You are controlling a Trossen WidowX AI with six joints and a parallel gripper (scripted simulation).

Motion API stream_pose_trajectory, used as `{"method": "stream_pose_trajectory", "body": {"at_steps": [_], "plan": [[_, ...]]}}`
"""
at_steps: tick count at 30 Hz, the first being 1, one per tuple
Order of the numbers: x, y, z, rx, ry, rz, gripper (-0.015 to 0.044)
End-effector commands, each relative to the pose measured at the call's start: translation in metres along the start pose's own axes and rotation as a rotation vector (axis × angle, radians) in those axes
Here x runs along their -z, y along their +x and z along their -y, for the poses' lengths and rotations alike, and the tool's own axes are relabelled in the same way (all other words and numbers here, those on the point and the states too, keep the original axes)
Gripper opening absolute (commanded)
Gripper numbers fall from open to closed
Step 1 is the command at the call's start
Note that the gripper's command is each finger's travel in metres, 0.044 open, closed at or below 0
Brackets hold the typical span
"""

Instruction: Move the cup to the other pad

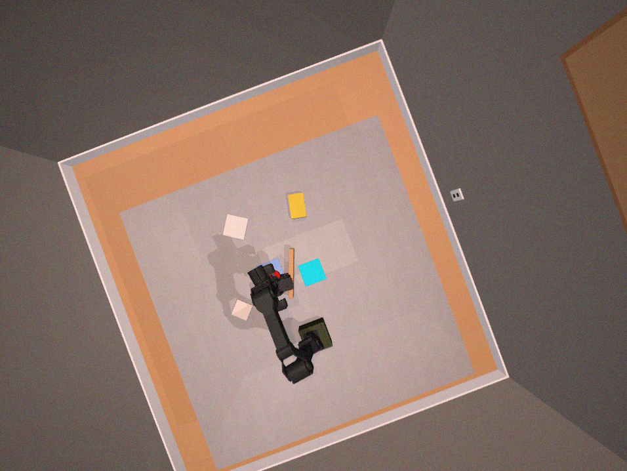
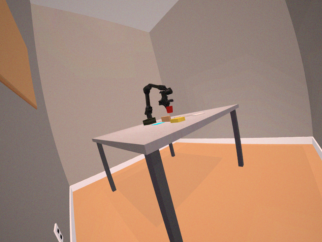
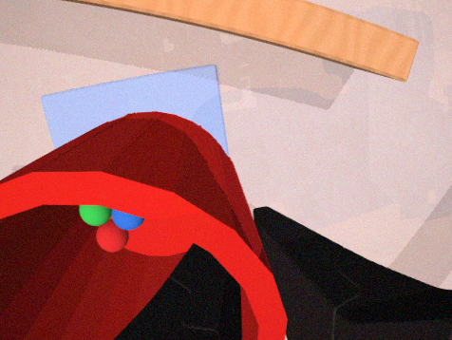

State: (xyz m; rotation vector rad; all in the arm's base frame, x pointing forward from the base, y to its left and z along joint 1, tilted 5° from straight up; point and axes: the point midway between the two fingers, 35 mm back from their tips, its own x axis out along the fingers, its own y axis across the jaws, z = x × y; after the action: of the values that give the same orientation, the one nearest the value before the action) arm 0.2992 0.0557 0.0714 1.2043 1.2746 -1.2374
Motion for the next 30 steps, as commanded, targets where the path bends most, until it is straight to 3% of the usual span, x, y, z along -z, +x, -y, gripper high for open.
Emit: {"method": "stream_pose_trajectory", "body": {"at_steps": [1,30], "plan": [[-0.011,-0.001,0.004,-0.004,-0.001,0.003,0.0000],[-0.074,-0.002,0.024,-0.003,-0.001,0.008,0.0000]]}}
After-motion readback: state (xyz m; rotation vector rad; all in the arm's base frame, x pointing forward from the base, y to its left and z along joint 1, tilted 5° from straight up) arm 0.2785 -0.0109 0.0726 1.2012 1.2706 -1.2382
